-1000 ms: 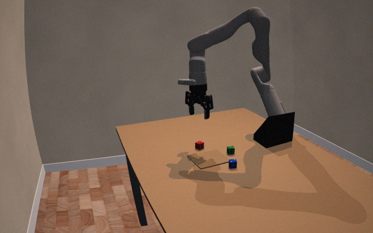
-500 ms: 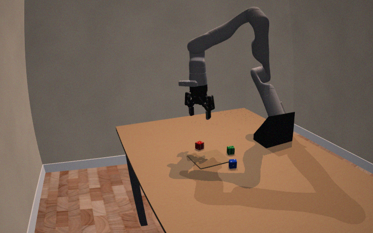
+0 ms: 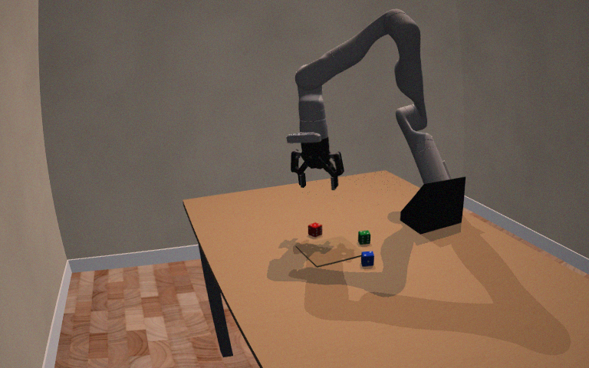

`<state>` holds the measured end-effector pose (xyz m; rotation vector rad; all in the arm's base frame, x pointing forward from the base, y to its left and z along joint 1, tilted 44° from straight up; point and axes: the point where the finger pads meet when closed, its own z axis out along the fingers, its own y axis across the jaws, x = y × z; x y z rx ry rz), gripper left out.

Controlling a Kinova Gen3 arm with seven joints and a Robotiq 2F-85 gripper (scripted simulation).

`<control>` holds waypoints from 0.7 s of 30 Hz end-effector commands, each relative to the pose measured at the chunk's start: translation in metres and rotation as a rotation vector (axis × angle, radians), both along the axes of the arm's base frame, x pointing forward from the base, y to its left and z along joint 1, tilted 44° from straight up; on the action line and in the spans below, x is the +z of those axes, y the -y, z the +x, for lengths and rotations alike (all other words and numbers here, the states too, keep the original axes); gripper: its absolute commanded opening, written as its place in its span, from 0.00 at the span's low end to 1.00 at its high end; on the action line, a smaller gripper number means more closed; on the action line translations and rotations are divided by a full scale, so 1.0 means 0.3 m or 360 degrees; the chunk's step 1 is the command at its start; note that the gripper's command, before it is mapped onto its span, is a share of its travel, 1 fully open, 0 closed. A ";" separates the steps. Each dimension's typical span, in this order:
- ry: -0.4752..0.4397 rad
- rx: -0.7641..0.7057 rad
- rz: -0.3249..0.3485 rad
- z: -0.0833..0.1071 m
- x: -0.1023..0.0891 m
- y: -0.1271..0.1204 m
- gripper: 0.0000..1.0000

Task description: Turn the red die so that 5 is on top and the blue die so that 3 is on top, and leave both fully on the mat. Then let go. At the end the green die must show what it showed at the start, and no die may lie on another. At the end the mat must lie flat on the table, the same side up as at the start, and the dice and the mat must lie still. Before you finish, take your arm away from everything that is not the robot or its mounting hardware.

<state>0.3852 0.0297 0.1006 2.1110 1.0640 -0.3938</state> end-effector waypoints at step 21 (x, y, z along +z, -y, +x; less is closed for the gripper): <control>-0.1005 0.0776 -0.0073 -0.043 -0.020 0.094 1.00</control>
